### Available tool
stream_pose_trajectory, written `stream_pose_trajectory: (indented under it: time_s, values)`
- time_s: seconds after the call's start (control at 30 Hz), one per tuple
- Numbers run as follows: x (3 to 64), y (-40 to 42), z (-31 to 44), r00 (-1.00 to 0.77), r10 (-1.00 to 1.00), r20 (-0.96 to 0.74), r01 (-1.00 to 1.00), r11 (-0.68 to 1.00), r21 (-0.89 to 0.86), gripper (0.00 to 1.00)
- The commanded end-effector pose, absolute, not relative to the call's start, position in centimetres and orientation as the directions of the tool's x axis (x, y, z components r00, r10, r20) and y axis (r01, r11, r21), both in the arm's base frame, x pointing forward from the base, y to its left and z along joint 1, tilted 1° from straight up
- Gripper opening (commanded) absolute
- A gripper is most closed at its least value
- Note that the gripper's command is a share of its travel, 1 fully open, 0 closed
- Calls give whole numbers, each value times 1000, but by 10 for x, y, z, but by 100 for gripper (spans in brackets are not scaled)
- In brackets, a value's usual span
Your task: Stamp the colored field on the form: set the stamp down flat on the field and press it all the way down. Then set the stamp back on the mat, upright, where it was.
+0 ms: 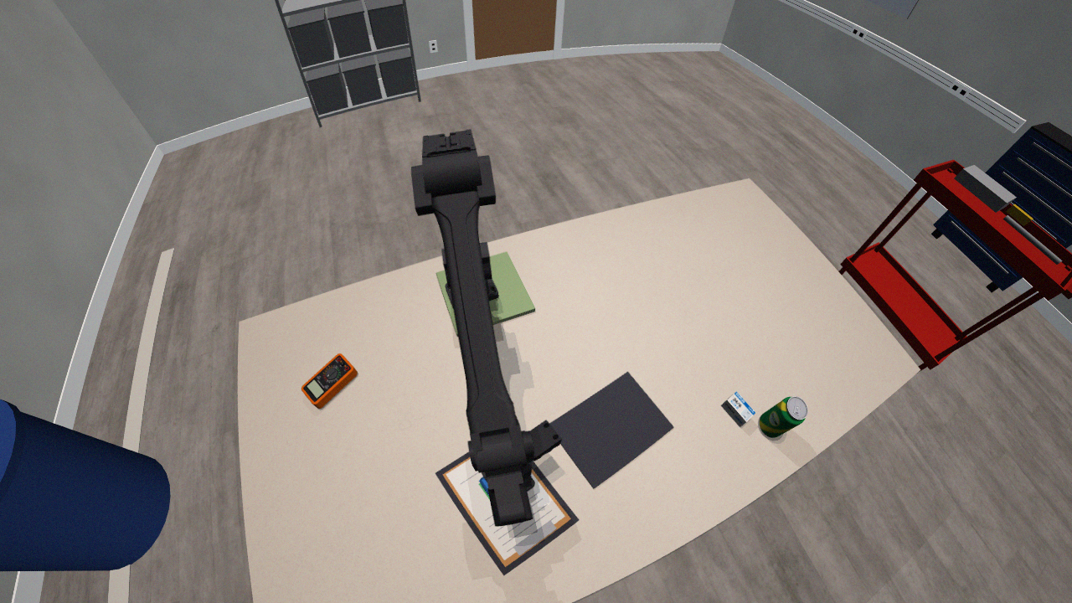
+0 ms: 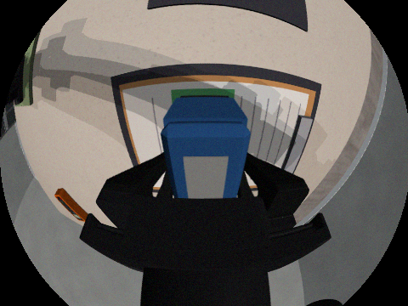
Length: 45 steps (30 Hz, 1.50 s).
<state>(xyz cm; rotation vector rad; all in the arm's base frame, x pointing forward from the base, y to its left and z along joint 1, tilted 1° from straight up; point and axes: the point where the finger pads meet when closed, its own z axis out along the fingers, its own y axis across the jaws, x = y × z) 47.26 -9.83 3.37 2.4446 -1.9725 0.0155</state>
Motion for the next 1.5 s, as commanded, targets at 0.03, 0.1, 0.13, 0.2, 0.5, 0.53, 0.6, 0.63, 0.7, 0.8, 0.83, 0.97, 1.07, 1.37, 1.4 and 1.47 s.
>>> stream_pose_trajectory:
  time_s: [0.03,0.1,0.13,0.2,0.5,0.53,0.6,0.63,0.7,0.8,0.83,0.97,1.07,1.37,1.4,1.47]
  values:
    - [472,-100,8,217,-976,-1,-976,-217,13,33]
    - [472,-100,8,217,-976,-1,-976,-217,13,33]
    - [472,-100,8,217,-976,-1,-976,-217,13,33]
    - [472,-100,8,217,-976,-1,-976,-217,13,33]
    - [471,-100,4,217,-976,-1,-976,-217,13,33]
    - [471,-100,4,217,-976,-1,-976,-217,13,33]
    - [471,-100,4,217,-976,-1,-976,-217,13,33]
    - [471,-100,4,217,-976,-1,-976,-217,13,33]
    - [471,-100,4,217,-976,-1,-976,-217,13,33]
    - [471,-100,4,217,-976,-1,-976,-217,13,33]
    - [471,-100,4,217,-976,-1,-976,-217,13,33]
    - [471,-100,4,217,-976,-1,-976,-217,13,33]
    - [471,-100,4,217,-976,-1,-976,-217,13,33]
    - [471,-100,4,217,-976,-1,-976,-217,13,33]
    - [471,-100,4,217,-976,-1,-976,-217,13,33]
    - [471,-100,4,217,-976,-1,-976,-217,13,33]
